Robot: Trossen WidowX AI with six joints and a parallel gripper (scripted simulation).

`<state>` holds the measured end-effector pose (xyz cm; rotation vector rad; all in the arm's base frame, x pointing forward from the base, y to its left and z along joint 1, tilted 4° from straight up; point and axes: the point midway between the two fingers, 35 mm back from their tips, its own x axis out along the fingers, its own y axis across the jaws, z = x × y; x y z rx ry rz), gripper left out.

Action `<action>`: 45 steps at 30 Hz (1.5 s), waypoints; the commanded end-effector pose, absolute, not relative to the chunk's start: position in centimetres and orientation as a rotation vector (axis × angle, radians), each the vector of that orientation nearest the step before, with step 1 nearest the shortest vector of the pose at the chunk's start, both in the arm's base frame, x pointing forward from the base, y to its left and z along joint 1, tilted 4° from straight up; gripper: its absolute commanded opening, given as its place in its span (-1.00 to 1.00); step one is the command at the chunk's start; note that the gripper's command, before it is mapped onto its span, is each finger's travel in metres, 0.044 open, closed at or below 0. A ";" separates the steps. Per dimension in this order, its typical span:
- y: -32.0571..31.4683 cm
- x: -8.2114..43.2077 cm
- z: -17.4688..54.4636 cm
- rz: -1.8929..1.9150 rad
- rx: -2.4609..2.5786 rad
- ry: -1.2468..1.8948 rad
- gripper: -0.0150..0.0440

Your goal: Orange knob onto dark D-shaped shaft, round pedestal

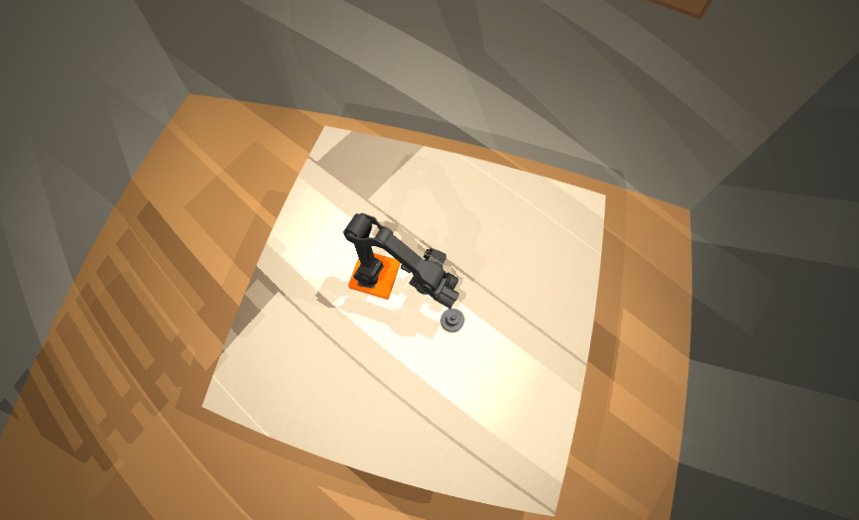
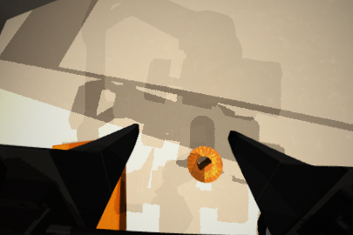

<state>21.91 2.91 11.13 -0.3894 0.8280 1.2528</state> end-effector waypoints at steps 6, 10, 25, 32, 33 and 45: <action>1.2 22.9 14.9 0.887 -0.838 1.307 1.00; 1.2 22.9 15.1 0.873 -0.847 1.312 1.00; 1.2 22.9 15.0 0.249 -0.177 1.497 1.00; 1.2 22.9 14.9 -0.089 0.181 1.515 1.00; 1.2 22.9 14.9 -0.089 0.181 1.515 1.00; 1.4 23.1 11.6 -0.089 0.181 1.515 1.00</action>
